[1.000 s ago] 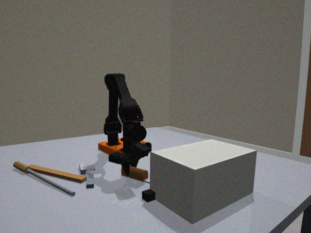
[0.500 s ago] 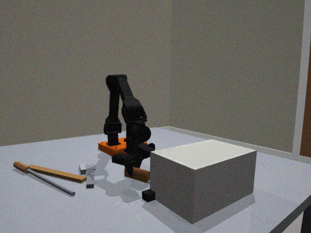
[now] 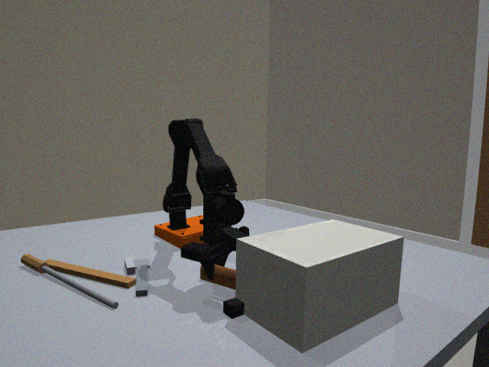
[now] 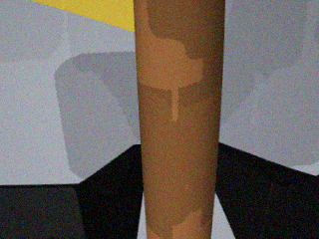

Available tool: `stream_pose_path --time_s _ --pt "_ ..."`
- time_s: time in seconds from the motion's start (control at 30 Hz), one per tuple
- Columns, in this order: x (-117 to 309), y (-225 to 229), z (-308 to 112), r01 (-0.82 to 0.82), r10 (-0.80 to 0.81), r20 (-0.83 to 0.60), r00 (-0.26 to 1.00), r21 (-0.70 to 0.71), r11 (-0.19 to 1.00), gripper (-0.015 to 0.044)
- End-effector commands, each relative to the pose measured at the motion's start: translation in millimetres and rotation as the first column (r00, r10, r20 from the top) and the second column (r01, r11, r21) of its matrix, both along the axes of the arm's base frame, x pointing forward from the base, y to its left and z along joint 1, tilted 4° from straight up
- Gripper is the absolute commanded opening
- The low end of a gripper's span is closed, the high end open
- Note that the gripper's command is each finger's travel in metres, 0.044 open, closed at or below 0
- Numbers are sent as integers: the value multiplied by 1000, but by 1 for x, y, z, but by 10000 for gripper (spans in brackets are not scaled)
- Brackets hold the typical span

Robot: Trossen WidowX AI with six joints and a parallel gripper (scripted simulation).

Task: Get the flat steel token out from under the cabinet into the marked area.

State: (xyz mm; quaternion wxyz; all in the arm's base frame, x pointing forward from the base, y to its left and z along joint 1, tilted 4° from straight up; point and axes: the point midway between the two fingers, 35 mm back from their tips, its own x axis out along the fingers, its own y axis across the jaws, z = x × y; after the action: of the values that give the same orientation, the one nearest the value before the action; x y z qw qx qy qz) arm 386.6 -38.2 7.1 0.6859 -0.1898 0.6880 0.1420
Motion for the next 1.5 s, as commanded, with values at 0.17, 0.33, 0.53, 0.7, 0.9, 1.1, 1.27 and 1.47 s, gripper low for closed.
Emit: stream_pose_path --time_s 0.17,0.33,0.53,0.7,0.9,1.1,1.27,1.47 --pt "11 5 0 1 0 2 1000 -3 1000 0" --pt "15 7 0 0 0 3 1000 -2 1000 0" --pt "20 10 0 0 0 3 1000 -2 1000 0" --pt "24 12 0 0 0 3 1000 -2 1000 0" --pt "21 18 -2 0 0 3 1000 -1 1000 0" --pt "18 25 -2 0 0 3 1000 -1 1000 0" --pt "15 30 -2 0 0 3 1000 0 1000 0" --pt "15 31 -2 0 0 3 1000 0 1000 0"
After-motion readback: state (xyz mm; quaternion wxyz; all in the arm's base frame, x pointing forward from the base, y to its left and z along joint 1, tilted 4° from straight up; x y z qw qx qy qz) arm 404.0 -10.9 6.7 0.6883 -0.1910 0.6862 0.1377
